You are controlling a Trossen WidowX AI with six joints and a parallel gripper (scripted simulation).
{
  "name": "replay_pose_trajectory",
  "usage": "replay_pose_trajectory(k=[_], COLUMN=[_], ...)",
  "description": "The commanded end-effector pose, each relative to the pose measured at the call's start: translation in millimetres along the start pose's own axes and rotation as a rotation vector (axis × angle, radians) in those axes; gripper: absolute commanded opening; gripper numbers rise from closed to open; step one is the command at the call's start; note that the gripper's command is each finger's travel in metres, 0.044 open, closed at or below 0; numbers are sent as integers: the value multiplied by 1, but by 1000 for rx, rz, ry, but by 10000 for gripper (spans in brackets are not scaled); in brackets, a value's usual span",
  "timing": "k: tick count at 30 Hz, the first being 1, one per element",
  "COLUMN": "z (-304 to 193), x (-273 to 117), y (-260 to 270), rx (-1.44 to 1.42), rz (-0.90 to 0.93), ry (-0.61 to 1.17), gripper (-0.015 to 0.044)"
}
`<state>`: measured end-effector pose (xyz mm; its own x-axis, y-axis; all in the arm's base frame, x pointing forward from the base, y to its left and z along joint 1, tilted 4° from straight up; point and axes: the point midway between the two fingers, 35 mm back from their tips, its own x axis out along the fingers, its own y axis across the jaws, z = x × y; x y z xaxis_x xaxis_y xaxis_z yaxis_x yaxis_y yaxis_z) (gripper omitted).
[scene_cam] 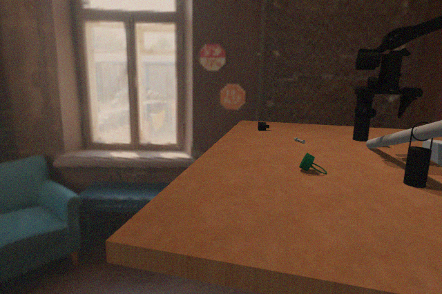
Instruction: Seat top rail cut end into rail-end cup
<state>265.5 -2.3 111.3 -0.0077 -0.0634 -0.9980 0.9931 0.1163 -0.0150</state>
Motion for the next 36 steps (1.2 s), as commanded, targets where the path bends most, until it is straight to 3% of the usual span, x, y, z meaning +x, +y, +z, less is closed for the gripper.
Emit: replay_pose_trajectory(k=[1,4,36], z=[0,-1,-1], x=[16,33,75], y=[2,1,2], rx=[15,15,15], rz=[-3,-3,-4], ry=[4,4,4], gripper=[440,440,440])
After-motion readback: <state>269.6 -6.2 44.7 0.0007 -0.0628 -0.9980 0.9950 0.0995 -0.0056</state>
